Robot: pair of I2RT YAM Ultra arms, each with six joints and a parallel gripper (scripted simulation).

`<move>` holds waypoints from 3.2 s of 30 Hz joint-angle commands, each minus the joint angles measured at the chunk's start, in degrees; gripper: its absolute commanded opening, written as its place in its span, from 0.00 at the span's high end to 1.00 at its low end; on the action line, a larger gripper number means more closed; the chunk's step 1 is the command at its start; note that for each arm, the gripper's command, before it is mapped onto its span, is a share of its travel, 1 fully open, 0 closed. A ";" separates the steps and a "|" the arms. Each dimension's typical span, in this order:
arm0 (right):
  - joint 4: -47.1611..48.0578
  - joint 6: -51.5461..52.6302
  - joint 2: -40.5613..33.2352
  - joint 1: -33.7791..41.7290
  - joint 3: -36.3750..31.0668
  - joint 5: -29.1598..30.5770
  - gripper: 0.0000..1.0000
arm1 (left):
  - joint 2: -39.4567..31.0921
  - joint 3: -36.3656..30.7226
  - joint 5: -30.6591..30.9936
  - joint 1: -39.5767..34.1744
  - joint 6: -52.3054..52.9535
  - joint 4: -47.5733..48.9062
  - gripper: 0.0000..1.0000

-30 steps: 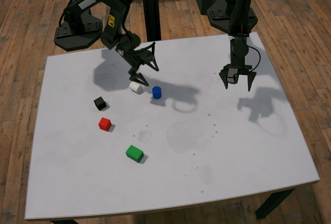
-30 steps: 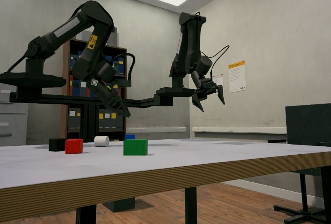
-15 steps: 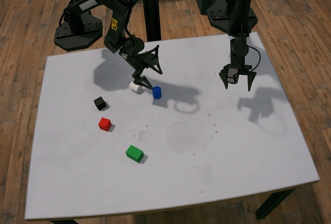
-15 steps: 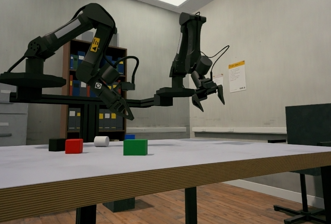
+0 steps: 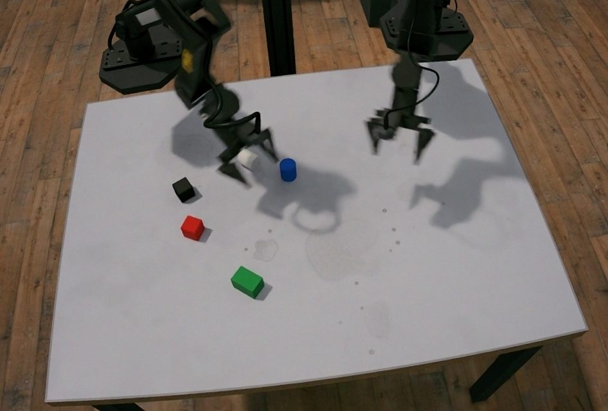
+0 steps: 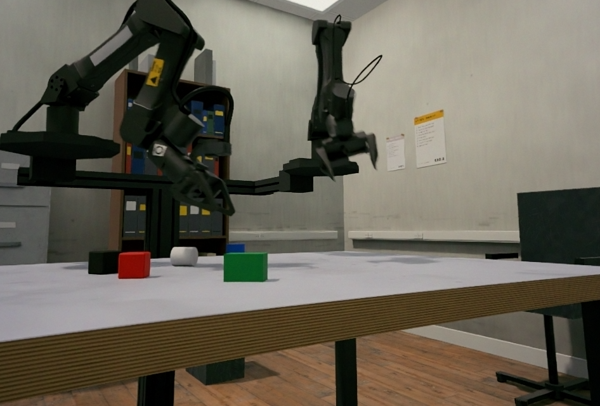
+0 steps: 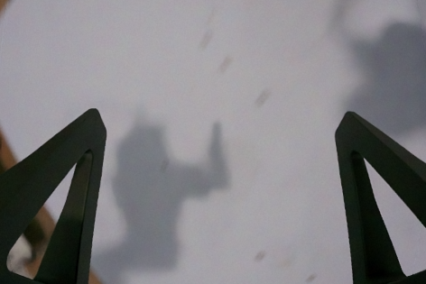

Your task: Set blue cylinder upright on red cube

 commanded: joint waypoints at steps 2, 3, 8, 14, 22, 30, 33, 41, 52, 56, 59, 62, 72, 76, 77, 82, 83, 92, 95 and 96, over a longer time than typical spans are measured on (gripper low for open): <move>3.41 -0.13 0.13 -9.09 -2.17 0.11 0.00 | -5.82 4.49 2.36 -8.77 -6.75 1.15 0.00; 3.66 -0.19 0.20 -11.28 -2.42 0.06 0.00 | -6.85 5.19 2.56 -10.99 -7.81 1.55 0.00; 4.12 -0.58 0.14 -17.51 -2.95 -0.45 0.00 | -9.50 8.30 1.81 -18.80 -11.27 1.12 0.00; 5.18 -0.48 0.75 -25.74 -4.09 -0.31 0.00 | -14.59 11.38 2.75 -29.78 -15.79 1.17 0.00; 5.29 -0.61 0.39 -28.94 -4.44 -0.59 0.00 | -16.12 13.79 2.28 -35.13 -16.46 1.04 0.00; 4.06 0.53 0.42 -28.84 -4.44 0.13 0.11 | -16.09 13.83 2.24 -34.79 -16.45 1.03 0.00; -0.05 3.36 -0.53 -28.03 -3.91 1.65 0.36 | -16.02 14.01 3.32 -34.39 -15.25 -2.05 0.00; -14.99 17.11 -5.11 -23.03 -3.06 4.69 0.36 | -17.29 17.30 7.48 -33.00 -10.38 -16.70 0.00; -46.18 41.00 -13.75 -15.05 5.42 0.20 0.36 | -19.25 26.74 12.87 -30.26 -3.66 -39.00 0.00; -54.71 47.43 -13.53 -13.69 9.61 -2.78 0.36 | -19.55 29.07 14.10 -29.64 -2.11 -44.24 0.00; -58.77 49.88 -12.84 -13.48 11.44 -4.21 0.36 | -19.49 29.91 14.56 -29.48 -1.45 -46.47 0.00; -64.75 55.98 -12.09 -12.48 14.94 -8.15 0.36 | -19.89 31.51 15.65 -28.97 -0.11 -50.79 0.00; -78.25 71.15 -5.82 -10.84 27.27 -21.70 0.36 | -20.51 35.98 18.01 -27.73 2.93 -60.67 0.00; -80.84 74.63 -3.70 -10.82 30.18 -25.73 0.36 | -20.55 36.80 18.43 -27.53 3.47 -62.49 0.00; -81.80 76.88 -2.78 -10.52 31.30 -27.91 0.36 | -20.63 37.12 18.66 -27.42 3.76 -63.40 0.00; -84.12 84.76 2.48 -9.90 37.00 -36.52 0.36 | -20.83 38.20 18.88 -27.12 4.14 -63.84 0.00; -84.32 86.19 3.57 -9.77 38.04 -38.08 0.36 | -20.83 38.27 18.89 -27.09 3.72 -63.82 0.00; -83.42 91.41 9.46 -8.91 42.81 -43.85 0.36 | -20.82 38.40 18.40 -27.17 3.70 -63.81 0.00; -83.99 90.79 9.26 -8.90 42.95 -43.21 0.36 | -20.83 38.39 18.40 -27.17 3.70 -63.82 0.00; -84.00 90.78 9.26 -8.90 42.95 -43.21 0.36 | -20.83 38.39 18.40 -27.17 3.70 -63.82 0.00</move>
